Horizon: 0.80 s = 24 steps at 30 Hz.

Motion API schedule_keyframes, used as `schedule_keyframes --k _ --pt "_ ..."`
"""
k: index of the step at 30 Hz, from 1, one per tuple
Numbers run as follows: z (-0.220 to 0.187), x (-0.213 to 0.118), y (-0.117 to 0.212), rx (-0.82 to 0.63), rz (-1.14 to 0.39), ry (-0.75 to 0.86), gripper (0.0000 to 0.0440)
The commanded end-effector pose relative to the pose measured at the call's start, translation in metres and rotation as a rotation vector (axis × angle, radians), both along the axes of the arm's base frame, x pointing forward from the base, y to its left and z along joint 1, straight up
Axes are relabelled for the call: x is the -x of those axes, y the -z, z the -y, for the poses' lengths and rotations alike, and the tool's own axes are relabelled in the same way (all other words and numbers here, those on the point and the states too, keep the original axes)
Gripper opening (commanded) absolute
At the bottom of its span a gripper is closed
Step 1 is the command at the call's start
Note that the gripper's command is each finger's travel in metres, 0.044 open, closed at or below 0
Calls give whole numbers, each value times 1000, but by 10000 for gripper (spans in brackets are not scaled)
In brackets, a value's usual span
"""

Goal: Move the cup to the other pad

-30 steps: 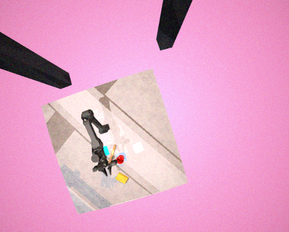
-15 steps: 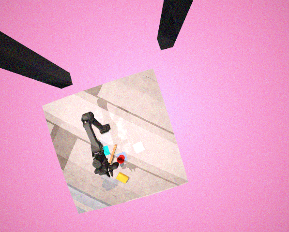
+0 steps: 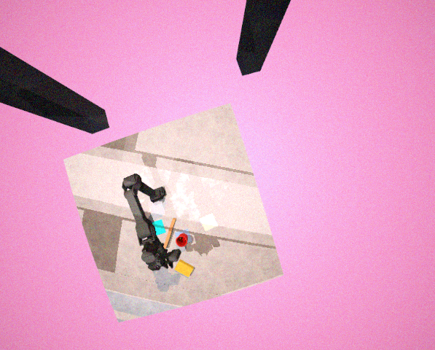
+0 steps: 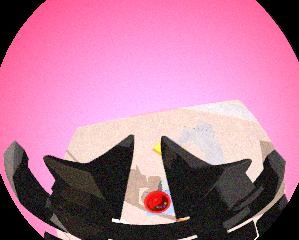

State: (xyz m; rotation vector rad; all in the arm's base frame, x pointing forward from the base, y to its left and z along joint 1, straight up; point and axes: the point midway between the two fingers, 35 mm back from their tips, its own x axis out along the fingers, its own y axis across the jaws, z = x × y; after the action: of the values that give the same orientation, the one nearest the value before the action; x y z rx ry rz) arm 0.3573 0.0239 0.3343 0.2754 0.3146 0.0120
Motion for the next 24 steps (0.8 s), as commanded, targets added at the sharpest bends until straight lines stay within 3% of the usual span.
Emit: schedule_keyframes --k 1,24 --pt "-2 -2 0 -33 -32 5 127" --pt "-18 -15 11 -285 -334 101 146"
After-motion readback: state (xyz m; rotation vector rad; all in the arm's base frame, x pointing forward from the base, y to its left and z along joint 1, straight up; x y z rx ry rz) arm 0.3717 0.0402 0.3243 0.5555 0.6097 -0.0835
